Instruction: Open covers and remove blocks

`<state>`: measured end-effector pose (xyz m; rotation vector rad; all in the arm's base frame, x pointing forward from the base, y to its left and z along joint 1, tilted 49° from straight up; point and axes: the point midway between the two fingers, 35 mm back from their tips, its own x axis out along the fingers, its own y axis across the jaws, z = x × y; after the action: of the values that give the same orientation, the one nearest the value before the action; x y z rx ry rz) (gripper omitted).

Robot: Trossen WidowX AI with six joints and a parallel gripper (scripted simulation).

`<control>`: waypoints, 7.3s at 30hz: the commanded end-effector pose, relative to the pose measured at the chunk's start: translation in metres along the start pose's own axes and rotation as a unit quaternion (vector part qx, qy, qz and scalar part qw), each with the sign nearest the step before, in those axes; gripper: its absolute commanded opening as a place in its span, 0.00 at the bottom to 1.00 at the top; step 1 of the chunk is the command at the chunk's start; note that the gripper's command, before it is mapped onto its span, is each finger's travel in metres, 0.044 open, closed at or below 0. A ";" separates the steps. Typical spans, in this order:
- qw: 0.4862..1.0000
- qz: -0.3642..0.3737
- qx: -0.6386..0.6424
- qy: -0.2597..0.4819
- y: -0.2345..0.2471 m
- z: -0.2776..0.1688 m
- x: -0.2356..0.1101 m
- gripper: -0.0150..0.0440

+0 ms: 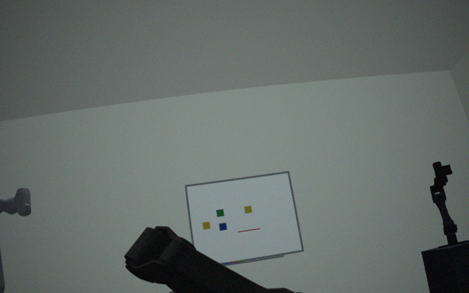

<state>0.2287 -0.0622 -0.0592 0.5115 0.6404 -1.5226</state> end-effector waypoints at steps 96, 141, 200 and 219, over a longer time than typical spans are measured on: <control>1.000 0.000 -0.001 -0.003 0.000 0.077 -0.023 0.25; 0.561 -0.003 -0.828 -0.003 0.061 0.060 -0.056 0.25; 0.001 -0.004 -1.000 -0.001 0.093 0.044 -0.059 0.25; 0.001 -0.003 -1.000 -0.002 0.094 0.043 -0.044 0.25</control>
<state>0.3302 -0.0544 -0.0021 -1.7946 1.8415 0.7609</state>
